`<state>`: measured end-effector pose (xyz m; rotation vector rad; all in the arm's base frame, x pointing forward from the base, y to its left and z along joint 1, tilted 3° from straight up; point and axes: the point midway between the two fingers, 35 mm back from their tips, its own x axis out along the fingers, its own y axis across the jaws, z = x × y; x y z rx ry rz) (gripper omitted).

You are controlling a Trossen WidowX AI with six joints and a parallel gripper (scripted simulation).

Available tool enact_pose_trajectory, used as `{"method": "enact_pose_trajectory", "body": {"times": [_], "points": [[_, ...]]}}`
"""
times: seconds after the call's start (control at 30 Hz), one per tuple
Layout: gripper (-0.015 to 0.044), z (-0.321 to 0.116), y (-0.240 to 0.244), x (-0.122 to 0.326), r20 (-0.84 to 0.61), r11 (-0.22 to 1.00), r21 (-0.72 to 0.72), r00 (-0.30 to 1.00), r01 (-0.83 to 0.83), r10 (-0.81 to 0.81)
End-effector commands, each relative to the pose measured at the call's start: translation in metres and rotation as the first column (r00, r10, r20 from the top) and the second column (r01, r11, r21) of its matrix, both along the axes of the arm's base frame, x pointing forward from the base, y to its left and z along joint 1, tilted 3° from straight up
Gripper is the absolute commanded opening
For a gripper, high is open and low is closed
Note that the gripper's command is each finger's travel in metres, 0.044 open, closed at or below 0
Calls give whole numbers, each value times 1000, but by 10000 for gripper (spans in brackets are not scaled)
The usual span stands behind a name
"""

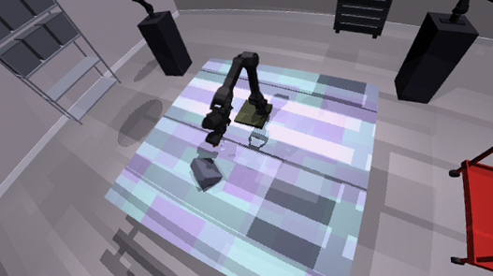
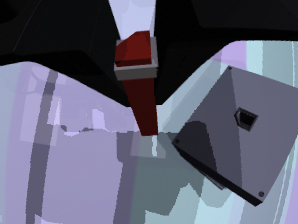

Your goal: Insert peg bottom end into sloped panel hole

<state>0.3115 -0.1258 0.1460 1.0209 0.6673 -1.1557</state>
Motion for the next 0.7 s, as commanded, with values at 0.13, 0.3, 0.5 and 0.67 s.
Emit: {"method": "enact_pose_trajectory", "body": {"times": [0.13,0.3,0.5,0.67], "points": [[0,-1,5,3,-20,995,-51,997,-81,80],[0,0,8,7,-29,988,-84,991,-134,132],[0,1,12,11,-42,973,-123,981,-196,192],[0,3,16,14,-55,957,-155,969,-246,240]]}}
